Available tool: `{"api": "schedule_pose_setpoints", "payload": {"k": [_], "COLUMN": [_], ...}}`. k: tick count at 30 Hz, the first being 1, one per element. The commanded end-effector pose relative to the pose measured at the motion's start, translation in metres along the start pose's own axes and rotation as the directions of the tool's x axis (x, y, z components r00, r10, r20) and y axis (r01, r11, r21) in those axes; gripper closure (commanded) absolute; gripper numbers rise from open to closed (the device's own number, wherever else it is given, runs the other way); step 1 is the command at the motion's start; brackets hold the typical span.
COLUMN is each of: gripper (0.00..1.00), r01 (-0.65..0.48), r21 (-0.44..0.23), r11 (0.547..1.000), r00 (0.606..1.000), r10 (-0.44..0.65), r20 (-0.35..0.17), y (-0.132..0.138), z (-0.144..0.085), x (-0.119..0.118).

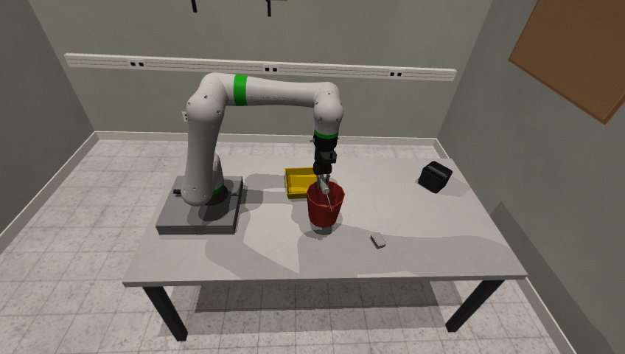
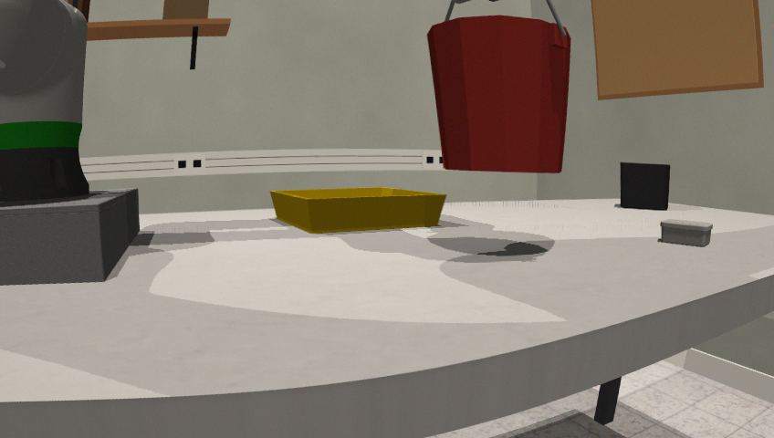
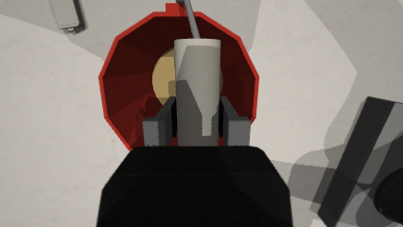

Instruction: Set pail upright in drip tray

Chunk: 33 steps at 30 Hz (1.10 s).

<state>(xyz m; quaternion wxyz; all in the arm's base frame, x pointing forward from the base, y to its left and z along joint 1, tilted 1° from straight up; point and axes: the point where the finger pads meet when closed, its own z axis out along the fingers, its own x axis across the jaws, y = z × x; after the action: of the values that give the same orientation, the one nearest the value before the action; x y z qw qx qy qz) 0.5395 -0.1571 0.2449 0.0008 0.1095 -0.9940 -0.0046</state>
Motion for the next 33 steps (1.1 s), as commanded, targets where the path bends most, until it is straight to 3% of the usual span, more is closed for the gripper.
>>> {"api": "schedule_pose_setpoints", "payload": {"k": [1, 33], "gripper": [1.0, 1.0], "r01": [0.0, 0.0], "r21": [0.001, 0.001], "r11": [1.0, 1.0], "r00": [1.0, 1.0], "r10": [0.0, 0.0], "r20": [0.002, 0.002], "y": [-0.0004, 0.0033], "z": [-0.0013, -0.0013], "x": [-0.0002, 0.0]}}
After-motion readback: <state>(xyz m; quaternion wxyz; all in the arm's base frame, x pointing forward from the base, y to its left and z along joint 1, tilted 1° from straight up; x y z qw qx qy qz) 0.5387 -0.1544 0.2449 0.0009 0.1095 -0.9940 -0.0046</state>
